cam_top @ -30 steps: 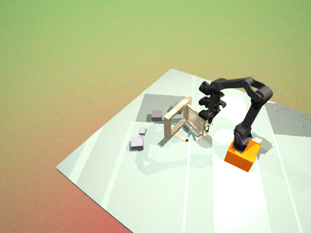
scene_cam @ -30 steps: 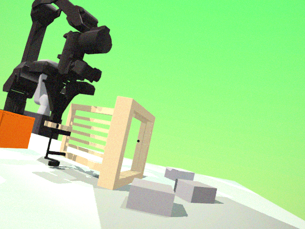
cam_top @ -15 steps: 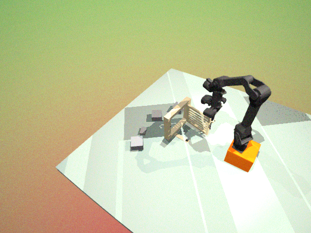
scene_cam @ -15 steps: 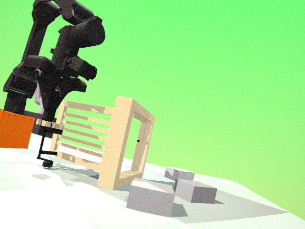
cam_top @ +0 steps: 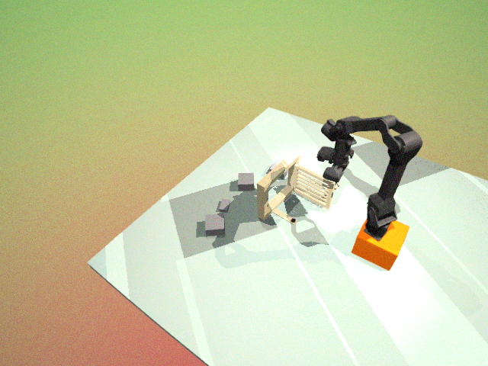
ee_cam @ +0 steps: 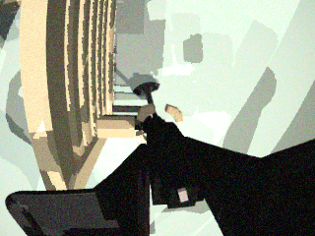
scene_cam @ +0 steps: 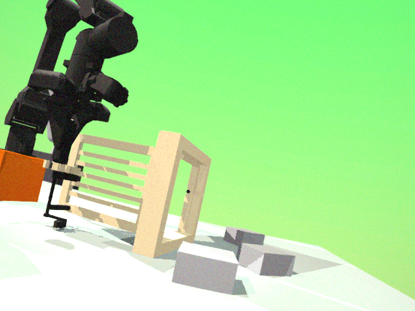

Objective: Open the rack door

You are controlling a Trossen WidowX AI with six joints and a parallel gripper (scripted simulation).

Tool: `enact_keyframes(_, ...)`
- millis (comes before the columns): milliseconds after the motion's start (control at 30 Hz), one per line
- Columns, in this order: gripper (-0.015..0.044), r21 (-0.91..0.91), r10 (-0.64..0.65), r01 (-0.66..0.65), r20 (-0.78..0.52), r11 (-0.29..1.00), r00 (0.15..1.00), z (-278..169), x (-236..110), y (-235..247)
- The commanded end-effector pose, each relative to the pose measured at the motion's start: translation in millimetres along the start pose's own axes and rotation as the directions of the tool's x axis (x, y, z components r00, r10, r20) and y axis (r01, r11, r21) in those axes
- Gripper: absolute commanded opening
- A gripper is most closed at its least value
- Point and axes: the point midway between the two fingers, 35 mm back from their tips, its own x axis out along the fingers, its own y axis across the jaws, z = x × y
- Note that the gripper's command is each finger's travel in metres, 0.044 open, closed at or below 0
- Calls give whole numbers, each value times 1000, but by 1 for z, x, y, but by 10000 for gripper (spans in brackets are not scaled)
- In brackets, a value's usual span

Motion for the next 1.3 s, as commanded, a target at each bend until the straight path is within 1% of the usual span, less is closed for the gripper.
enact_keyframes(0, 16, -21, -2, 2, -1, 1000, 1000, 0, 0, -1)
enact_keyframes(233, 16, -21, -2, 2, -1, 1000, 1000, 0, 0, -1)
enact_keyframes(567, 279, -21, -2, 2, -1, 1000, 1000, 0, 0, -1)
enact_keyframes(600, 288, -21, -2, 2, -1, 1000, 1000, 0, 0, -1)
enact_keyframes(1267, 288, -20, -2, 2, -1, 1000, 1000, 2, -28, -3)
